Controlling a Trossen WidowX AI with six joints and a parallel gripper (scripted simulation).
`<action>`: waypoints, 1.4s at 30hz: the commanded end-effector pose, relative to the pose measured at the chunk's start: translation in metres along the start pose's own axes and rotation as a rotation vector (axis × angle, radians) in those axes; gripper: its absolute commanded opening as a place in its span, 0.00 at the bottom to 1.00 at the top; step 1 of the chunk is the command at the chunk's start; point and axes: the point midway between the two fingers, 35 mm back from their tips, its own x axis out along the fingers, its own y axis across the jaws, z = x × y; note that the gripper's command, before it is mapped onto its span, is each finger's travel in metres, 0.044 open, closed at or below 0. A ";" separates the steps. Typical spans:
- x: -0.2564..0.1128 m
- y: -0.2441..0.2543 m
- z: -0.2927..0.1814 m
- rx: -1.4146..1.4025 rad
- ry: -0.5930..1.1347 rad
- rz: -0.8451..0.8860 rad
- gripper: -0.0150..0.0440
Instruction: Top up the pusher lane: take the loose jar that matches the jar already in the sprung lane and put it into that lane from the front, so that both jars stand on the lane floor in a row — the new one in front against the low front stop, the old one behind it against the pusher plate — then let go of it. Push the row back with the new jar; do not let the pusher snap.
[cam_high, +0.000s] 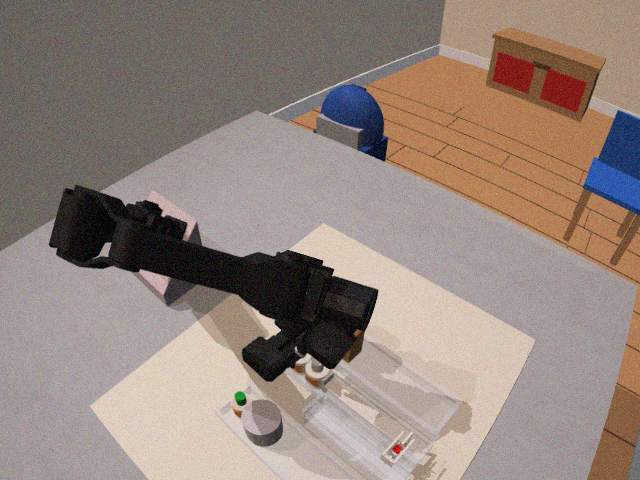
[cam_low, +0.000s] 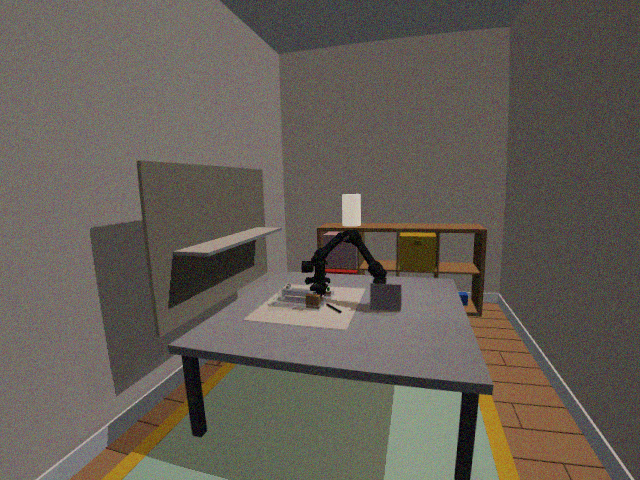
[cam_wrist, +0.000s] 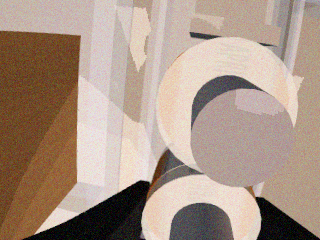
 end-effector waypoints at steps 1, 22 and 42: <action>0.000 -0.001 0.002 0.005 -0.011 -0.006 0.25; 0.000 -0.001 -0.002 0.005 -0.010 -0.006 0.25; 0.000 0.000 -0.007 0.005 -0.010 -0.006 0.25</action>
